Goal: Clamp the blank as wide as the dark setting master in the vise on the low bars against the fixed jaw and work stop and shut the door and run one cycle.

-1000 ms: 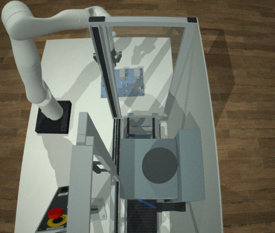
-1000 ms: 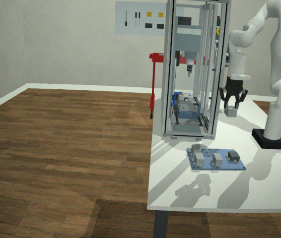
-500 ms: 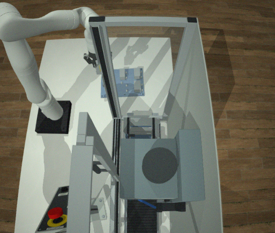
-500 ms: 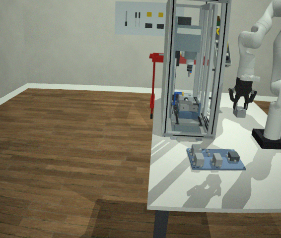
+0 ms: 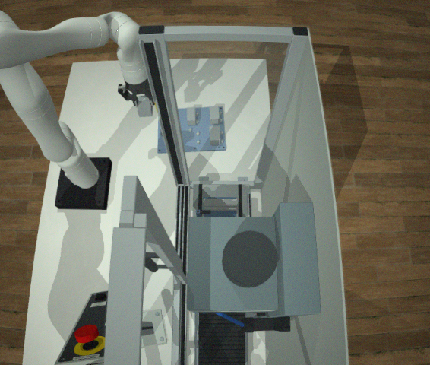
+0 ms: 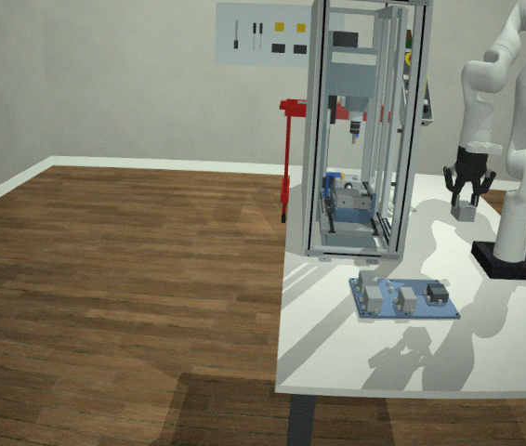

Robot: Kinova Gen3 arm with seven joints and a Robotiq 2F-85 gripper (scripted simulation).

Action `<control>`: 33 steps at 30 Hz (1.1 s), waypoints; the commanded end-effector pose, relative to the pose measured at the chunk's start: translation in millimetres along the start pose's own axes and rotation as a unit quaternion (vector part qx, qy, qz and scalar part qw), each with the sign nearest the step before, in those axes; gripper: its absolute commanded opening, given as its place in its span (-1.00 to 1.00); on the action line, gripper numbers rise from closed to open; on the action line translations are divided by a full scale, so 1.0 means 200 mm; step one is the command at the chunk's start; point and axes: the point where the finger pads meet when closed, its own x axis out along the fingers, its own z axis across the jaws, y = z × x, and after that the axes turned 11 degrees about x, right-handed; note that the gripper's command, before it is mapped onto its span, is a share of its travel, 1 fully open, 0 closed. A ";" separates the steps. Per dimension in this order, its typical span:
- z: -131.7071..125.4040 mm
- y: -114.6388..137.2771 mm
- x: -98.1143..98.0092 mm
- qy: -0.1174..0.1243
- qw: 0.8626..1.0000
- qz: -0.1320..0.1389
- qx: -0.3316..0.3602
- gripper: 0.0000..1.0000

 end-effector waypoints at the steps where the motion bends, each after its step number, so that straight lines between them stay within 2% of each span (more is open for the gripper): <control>1: -0.08 -0.01 -0.01 -0.002 1.000 0.001 0.000 -0.80; 10: -0.08 -0.01 -0.01 -0.002 1.000 0.001 0.000 -0.80; 15: -0.18 -0.02 -0.01 -0.002 1.000 0.001 0.000 -0.80; 27: -0.18 -0.02 -0.01 -0.002 1.000 0.001 0.000 -0.80; 32: -0.18 -0.02 -0.01 -0.002 0.993 0.001 -0.114 -0.80; 33: -0.18 -0.02 -0.01 -0.002 0.993 0.001 -0.114 -0.80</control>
